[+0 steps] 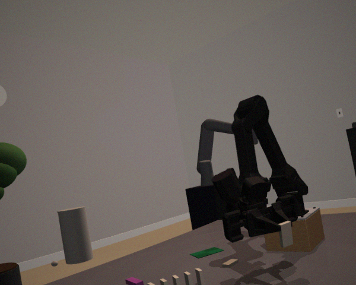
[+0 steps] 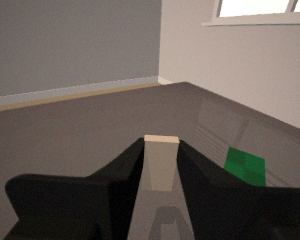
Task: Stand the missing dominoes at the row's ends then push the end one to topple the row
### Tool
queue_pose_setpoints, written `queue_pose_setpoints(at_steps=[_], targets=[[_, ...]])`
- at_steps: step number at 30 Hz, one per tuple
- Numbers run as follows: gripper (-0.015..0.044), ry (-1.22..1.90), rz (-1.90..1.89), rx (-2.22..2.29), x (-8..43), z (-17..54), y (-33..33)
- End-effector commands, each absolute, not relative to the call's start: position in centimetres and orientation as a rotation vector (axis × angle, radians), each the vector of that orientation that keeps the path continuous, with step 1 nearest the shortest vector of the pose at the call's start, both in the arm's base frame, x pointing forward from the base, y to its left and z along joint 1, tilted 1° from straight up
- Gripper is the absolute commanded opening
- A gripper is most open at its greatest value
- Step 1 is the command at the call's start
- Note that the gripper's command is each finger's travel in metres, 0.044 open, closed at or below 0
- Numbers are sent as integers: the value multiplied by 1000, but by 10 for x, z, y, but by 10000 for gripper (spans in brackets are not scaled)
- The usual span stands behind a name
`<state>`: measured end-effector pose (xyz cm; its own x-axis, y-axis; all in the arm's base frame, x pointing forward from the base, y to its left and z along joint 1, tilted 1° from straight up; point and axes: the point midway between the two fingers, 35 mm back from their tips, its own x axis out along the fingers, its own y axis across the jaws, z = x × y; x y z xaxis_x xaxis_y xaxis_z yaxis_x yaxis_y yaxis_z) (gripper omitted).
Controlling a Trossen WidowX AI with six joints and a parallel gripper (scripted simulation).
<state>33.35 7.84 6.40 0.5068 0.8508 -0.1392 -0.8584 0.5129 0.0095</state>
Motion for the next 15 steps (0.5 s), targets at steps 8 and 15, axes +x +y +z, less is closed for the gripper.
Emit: queue_pose_setpoints(at_steps=[8, 15], targets=[[107, 49, 1087, -68, 305, 71, 76], [107, 49, 1087, -68, 305, 71, 76]])
